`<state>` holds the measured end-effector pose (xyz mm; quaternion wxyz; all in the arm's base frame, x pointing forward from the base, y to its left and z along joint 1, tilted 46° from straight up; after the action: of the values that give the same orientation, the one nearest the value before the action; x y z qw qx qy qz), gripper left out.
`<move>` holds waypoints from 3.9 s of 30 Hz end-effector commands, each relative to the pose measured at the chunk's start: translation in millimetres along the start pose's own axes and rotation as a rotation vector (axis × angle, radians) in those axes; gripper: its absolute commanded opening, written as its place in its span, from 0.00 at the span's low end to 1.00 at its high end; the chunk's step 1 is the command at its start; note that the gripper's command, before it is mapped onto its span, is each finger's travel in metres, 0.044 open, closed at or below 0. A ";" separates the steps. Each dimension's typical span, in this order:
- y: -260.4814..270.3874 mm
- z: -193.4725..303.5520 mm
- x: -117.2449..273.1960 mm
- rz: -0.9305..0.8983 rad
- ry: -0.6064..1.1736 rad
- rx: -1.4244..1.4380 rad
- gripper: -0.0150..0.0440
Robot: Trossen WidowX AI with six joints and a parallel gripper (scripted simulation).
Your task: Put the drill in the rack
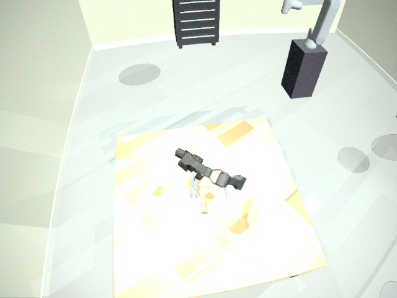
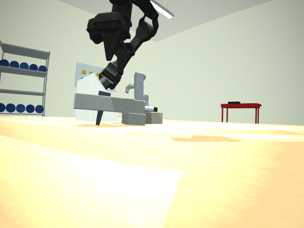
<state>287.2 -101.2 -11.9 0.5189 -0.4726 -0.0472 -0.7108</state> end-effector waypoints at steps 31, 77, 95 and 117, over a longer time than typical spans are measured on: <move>-56.6 102.3 -70.5 -0.034 0.025 3.223 1.00; -67.3 110.7 -100.8 -0.071 0.039 3.783 1.00; -65.7 104.1 -129.6 -0.074 0.040 3.782 1.00; -64.8 104.5 -128.6 -0.065 0.034 3.788 0.29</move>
<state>303.1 76.0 -20.0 -0.2725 -0.6491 0.6620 -0.2573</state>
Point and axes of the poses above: the point midway between the two fingers, 35 mm back from their tips, its own x axis back along the fingers, its own y axis across the jaws, z = x × y, the point moved 1 cm from there along x, back along the fingers, and after that the axes turned 11 degrees about x, right-handed, at the moved point
